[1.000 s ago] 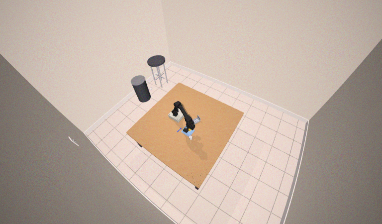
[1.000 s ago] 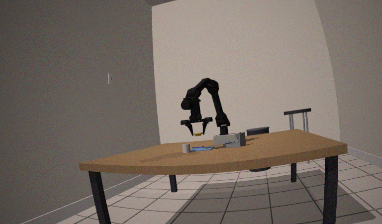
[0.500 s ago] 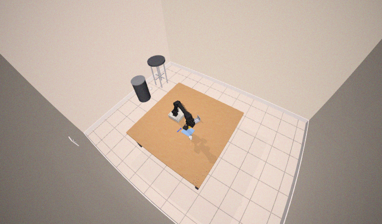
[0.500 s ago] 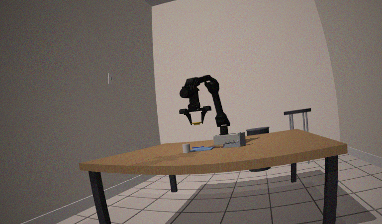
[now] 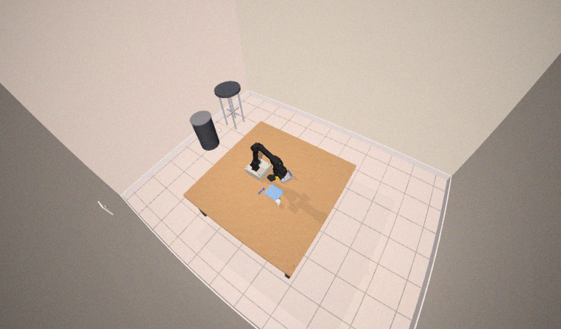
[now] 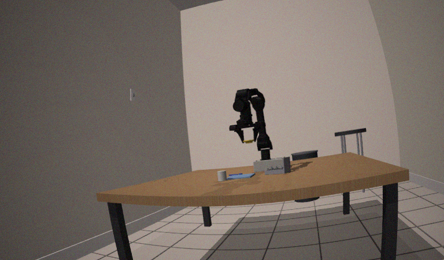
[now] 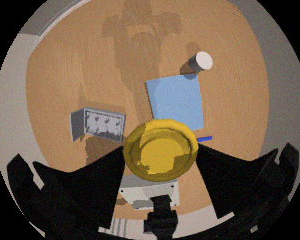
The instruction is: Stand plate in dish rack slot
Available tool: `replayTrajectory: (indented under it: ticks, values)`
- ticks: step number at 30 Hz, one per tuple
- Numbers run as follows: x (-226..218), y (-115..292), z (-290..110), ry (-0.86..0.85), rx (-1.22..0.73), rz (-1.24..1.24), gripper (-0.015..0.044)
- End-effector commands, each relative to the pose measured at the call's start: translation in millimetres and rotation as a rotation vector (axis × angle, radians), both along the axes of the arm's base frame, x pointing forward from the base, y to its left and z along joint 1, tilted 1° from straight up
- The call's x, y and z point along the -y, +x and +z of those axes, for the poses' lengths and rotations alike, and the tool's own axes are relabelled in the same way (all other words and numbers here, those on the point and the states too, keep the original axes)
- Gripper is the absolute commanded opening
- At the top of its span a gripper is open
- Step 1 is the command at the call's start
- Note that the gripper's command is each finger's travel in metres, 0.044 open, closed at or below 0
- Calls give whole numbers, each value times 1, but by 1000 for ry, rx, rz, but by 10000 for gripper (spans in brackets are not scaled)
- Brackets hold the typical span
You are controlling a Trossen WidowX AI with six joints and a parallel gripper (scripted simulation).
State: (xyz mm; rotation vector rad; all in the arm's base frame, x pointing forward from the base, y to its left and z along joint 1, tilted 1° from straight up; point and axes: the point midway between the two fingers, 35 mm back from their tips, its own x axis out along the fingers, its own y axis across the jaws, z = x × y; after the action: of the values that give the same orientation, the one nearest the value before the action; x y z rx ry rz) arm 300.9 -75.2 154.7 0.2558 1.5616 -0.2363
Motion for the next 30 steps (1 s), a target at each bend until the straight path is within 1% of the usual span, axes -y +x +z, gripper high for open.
replayTrajectory:
  ticks: [1, 5, 11, 20, 30]
  values:
    - [-33, -20, 3, 2, 14, -113, 0]
    - [-61, -41, -1, 5, 10, -220, 0]
    - [-62, -41, -2, 9, 11, -223, 0]
    - [-70, -8, -40, 190, 105, -112, 0]
    - [-75, 22, -78, 376, 266, 40, 0]
